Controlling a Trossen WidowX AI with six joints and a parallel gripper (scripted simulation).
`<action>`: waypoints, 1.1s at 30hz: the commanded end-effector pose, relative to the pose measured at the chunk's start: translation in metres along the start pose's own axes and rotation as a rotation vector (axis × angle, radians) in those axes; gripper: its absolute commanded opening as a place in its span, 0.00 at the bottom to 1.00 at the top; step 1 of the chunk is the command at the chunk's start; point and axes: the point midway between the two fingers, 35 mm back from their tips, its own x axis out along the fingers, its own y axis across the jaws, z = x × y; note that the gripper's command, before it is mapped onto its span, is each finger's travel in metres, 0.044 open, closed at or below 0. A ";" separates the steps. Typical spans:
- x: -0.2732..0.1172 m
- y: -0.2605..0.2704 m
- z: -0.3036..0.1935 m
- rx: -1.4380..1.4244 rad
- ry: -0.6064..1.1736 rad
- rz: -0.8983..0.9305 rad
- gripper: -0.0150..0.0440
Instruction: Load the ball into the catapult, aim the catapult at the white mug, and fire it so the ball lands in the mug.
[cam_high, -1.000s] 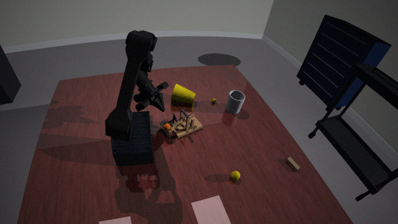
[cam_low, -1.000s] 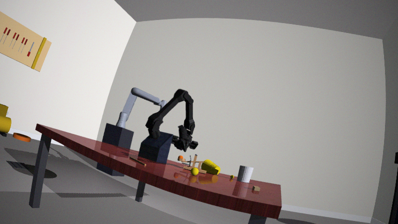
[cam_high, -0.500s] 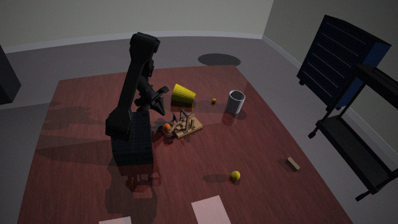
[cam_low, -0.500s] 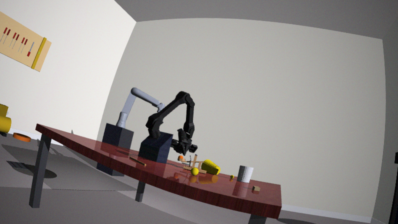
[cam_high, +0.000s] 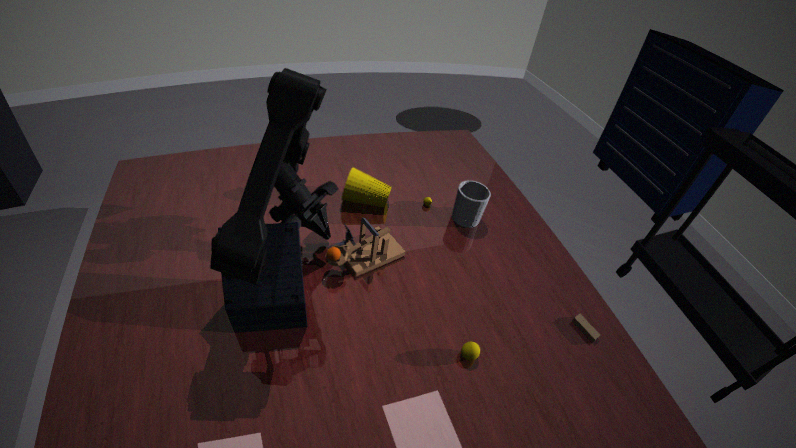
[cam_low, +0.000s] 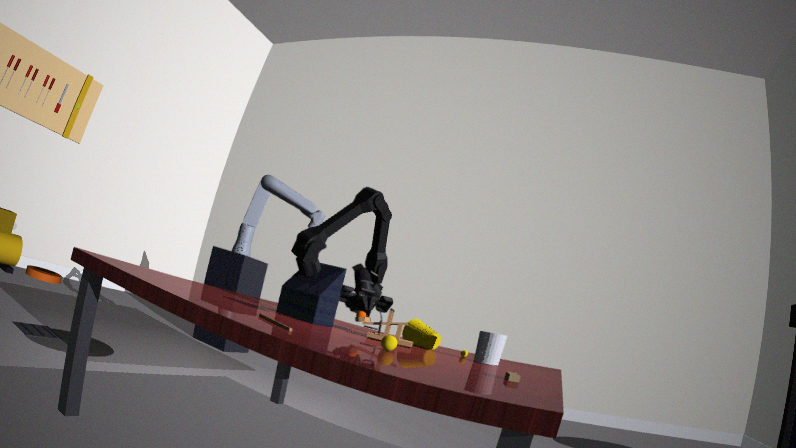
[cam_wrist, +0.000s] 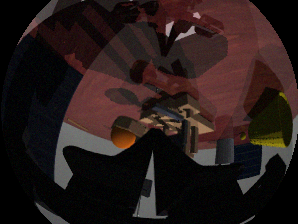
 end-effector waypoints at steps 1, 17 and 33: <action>0.005 0.000 0.003 -0.004 0.005 -0.003 0.25; 0.025 0.005 0.021 -0.004 0.008 -0.001 0.25; -0.087 -0.025 -0.014 0.003 -0.005 -0.006 0.25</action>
